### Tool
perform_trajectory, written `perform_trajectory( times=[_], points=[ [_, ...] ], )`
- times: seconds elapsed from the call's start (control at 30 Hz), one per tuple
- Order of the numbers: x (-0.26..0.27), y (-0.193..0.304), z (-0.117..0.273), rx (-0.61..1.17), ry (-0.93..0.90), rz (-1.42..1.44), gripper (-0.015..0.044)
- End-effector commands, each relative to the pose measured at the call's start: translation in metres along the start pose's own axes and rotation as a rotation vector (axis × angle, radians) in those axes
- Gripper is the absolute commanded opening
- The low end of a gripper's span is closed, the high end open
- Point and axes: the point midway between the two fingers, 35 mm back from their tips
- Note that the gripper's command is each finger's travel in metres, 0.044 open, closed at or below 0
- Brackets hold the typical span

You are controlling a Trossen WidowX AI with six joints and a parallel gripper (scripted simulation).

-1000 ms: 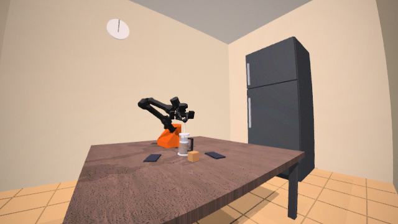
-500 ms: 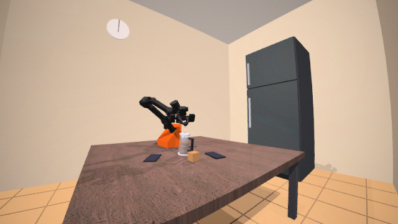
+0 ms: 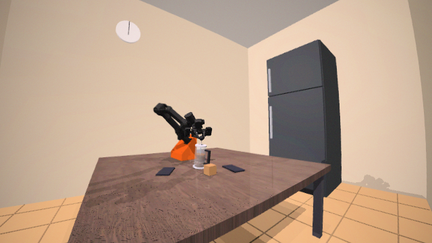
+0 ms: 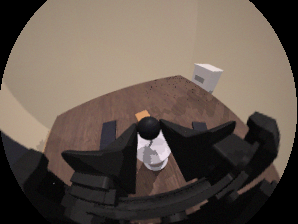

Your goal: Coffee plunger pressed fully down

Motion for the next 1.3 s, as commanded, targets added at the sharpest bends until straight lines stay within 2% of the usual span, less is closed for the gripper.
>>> perform_trajectory(
  times=[0.0, 1.2, 1.27],
  points=[
    [0.0008, 0.014, -0.0058, 0.031, 0.0, 0.029, 0.0128],
    [0.0031, 0.0066, -0.0099, 0.018, 0.0, 0.02, 0.0128],
    [0.0031, 0.0066, -0.0099, 0.018, 0.0, 0.02, 0.018]
  ],
)
Point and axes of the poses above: the point midway between the two fingers, 35 mm back from their tips, its own z axis back along the fingers, its own x axis across the jaws, y = z × x, and after that the axes turned 7 degrees about z, right-handed
